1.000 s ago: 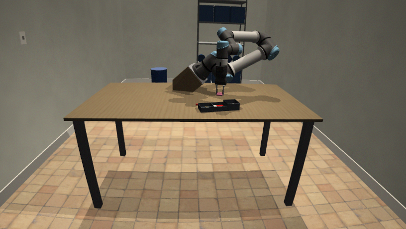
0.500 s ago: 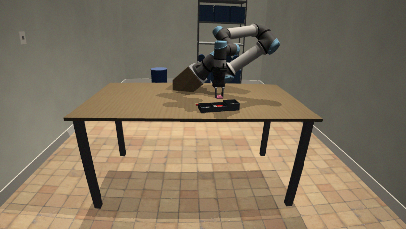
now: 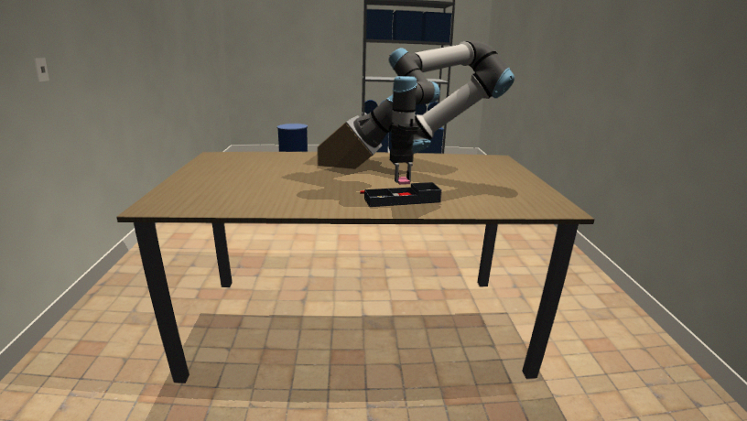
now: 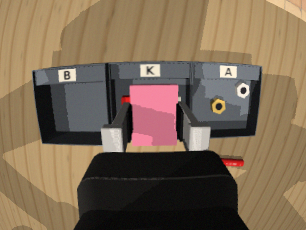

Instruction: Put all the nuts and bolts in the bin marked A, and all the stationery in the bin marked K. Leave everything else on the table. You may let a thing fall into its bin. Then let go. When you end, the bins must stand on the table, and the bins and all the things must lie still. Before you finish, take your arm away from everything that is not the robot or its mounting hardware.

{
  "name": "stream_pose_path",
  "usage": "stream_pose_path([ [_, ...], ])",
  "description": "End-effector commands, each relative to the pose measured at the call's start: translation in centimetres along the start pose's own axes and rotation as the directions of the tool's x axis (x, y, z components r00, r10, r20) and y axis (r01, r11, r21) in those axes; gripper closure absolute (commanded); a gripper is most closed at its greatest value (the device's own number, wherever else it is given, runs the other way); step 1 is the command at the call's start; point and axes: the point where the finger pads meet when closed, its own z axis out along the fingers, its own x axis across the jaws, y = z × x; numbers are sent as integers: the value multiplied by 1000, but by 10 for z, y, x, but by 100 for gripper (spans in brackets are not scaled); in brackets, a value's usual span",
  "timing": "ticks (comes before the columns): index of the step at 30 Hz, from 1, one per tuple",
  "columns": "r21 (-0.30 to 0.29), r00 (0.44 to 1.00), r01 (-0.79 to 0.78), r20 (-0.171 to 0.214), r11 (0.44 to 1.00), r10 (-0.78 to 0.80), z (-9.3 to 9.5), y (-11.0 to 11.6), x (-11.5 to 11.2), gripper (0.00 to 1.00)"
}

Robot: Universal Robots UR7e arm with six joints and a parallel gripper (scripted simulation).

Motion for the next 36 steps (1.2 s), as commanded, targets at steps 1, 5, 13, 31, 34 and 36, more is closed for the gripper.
stream_pose_path([
  [1,1,1000,2,-1,1000,-2,0,2,-1,30],
  [5,1,1000,2,-1,1000,-2,0,4,-2,30],
  [13,0,1000,2,-1,1000,-2,0,6,-3,30],
  [31,1,1000,2,0,1000,-2,12,6,-3,30],
  [34,1,1000,2,-1,1000,-2,16,6,-3,30],
  [36,1,1000,2,0,1000,-2,18,6,-3,30],
])
